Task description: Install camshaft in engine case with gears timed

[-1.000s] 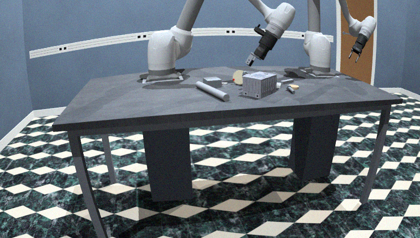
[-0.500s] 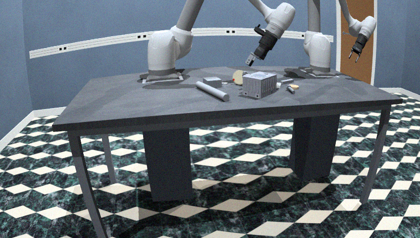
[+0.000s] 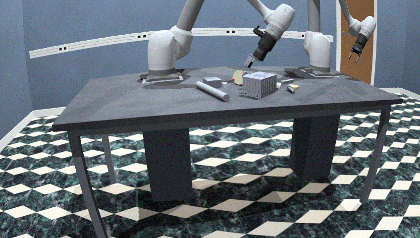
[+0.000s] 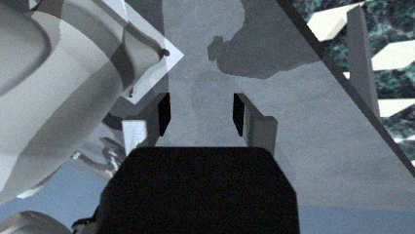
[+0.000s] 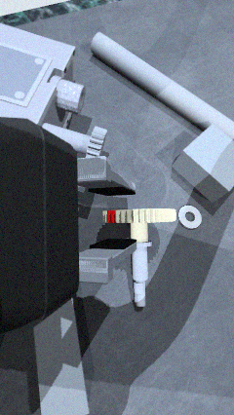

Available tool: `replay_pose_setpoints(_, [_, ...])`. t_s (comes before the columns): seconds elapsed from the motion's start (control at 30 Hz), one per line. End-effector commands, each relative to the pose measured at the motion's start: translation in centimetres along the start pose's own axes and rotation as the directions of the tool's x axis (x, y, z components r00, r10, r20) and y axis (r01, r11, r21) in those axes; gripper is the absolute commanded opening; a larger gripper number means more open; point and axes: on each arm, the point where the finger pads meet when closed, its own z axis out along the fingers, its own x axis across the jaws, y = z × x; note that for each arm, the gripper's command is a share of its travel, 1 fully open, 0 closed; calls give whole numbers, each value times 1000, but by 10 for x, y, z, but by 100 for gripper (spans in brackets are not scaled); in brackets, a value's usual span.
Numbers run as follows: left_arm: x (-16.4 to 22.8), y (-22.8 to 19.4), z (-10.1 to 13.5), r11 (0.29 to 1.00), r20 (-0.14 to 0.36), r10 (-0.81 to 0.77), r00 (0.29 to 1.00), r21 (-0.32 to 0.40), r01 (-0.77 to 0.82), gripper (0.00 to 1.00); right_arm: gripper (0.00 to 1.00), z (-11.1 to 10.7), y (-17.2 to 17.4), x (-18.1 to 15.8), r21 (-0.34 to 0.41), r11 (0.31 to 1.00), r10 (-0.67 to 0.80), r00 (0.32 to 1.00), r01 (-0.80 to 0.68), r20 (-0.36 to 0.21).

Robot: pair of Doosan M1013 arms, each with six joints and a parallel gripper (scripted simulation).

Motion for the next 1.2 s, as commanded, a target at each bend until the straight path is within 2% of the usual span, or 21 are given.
replay_pose_setpoints(0.0, [0,0,0,1000,0,0,1000,1,0,100,70,4,0,0,-1,1000,0,1000,0,0])
replay_pose_setpoints(0.4, [0,0,0,1000,0,0,1000,1,0,100,70,33,0,0,-1,1000,0,1000,0,0])
replay_pose_setpoints(0.67, [0,0,0,1000,0,0,1000,1,0,100,70,44,0,0,-1,1000,0,1000,0,0])
replay_pose_setpoints(1.17, [0,0,0,1000,0,0,1000,1,0,100,70,50,0,0,-1,1000,0,1000,0,0])
